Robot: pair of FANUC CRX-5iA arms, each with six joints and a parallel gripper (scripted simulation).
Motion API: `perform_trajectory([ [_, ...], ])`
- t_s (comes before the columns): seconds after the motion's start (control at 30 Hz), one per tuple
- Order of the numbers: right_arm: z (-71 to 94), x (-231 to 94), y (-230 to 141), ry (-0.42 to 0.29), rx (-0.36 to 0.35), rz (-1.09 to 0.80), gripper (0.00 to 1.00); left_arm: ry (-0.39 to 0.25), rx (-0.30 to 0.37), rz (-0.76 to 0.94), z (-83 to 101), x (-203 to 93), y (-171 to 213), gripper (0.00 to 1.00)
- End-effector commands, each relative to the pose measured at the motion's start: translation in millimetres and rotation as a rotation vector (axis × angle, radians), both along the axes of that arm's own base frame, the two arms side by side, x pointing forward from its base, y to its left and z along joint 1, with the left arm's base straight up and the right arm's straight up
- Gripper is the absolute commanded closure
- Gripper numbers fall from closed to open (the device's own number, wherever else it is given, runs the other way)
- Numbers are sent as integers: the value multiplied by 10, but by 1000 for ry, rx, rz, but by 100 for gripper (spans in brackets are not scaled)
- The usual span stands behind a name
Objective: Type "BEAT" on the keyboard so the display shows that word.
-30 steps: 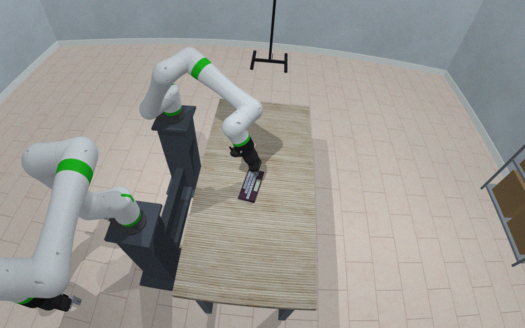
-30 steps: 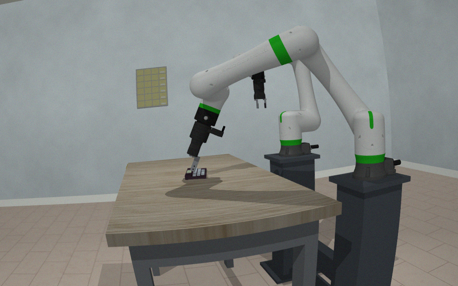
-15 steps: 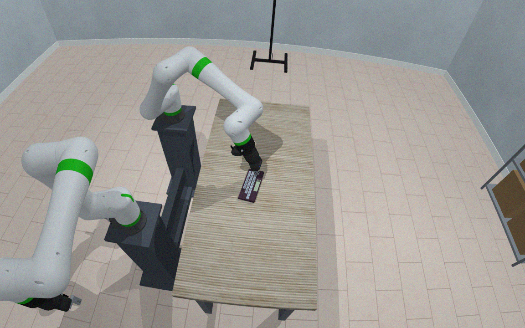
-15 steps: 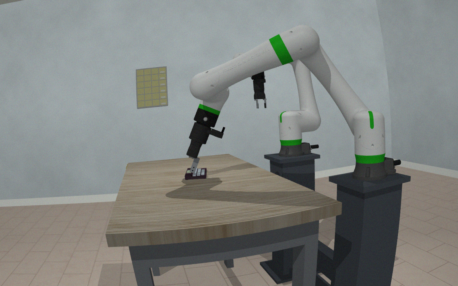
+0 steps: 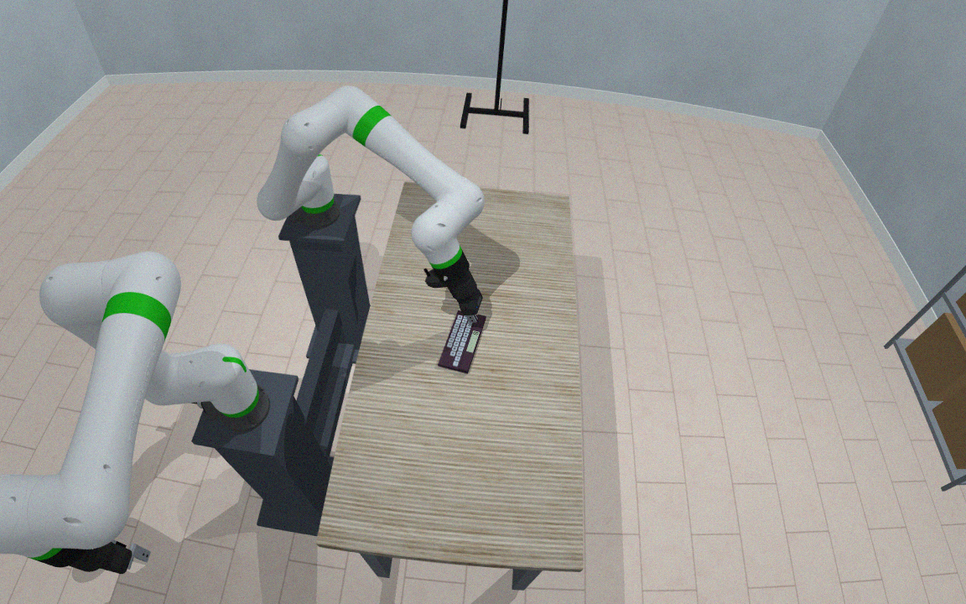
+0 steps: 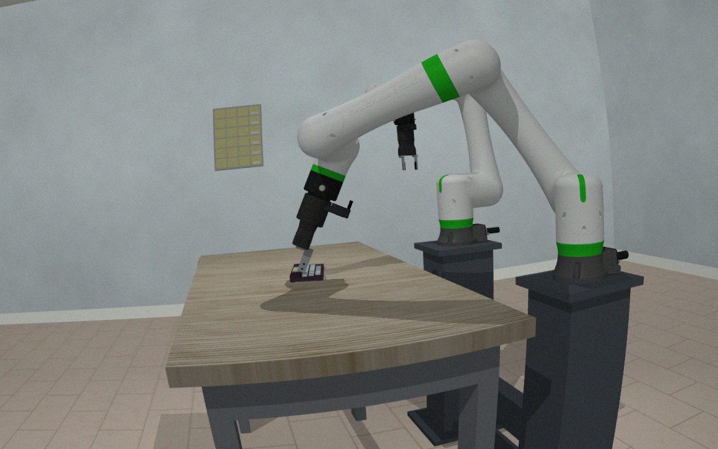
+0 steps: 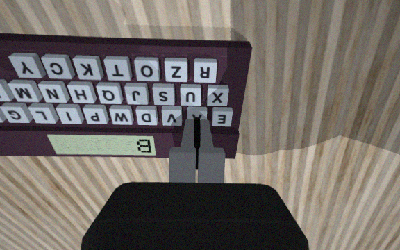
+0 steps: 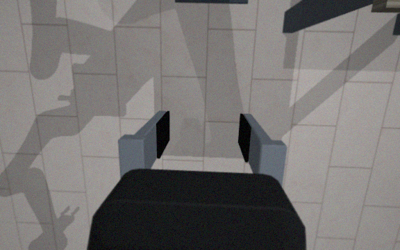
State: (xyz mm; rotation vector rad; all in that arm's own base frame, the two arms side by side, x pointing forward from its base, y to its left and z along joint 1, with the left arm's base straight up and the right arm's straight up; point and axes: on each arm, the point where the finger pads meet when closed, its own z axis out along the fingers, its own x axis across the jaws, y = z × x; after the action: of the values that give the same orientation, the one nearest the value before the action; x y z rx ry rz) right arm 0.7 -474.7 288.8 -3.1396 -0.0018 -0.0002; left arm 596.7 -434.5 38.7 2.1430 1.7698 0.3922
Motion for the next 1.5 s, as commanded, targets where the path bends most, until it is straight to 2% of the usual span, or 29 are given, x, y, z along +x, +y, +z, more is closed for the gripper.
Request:
perform_trajectory([
  [0.0, 8, -1, -3, 0, -2, 0, 0, -2, -2, 0, 11, 5, -5, 100],
  [1.0, 8, -1, -3, 0, -2, 0, 0, -2, -2, 0, -21, 5, -5, 100],
  [1.47, 8, -1, -3, 0, -2, 0, 0, -2, -2, 0, 84, 5, -6, 100],
])
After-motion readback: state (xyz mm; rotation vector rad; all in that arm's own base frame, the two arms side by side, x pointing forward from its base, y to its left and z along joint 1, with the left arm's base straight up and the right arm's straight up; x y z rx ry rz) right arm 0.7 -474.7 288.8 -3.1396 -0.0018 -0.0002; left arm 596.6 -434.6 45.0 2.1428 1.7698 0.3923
